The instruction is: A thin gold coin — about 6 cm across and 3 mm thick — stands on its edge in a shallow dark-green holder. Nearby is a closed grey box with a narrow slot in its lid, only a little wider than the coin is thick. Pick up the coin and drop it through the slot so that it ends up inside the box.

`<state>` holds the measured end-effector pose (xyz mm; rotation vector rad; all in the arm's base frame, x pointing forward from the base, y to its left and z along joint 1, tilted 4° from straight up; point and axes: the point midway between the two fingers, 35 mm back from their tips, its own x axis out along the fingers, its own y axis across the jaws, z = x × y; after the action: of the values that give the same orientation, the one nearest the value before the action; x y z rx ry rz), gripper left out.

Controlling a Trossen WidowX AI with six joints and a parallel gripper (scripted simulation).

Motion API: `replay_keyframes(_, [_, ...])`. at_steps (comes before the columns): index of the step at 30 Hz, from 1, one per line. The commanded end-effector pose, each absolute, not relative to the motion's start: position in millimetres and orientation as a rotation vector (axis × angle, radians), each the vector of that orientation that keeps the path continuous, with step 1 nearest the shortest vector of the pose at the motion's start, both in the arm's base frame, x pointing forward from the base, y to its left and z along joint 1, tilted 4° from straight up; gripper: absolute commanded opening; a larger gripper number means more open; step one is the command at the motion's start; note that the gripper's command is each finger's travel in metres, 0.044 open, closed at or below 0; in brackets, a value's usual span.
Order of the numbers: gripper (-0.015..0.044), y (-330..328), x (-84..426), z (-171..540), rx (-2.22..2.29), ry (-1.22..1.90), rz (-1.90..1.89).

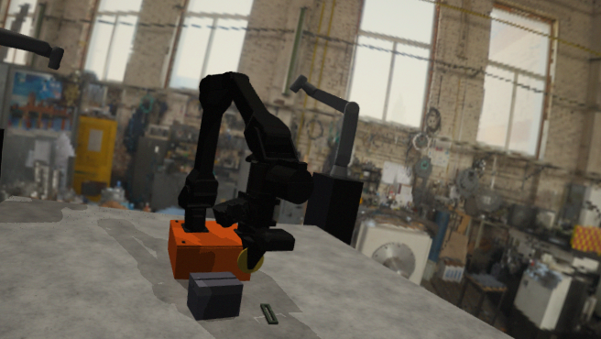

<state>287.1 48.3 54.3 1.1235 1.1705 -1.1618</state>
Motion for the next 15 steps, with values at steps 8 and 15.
replay_keyframes(8, [0.0000, 21, 279, 54, 1.117, 1.176, -1.162])
replay_keyframes(15, [0.0000, 4, 273, 55, 1.115, 1.175, -1.163])
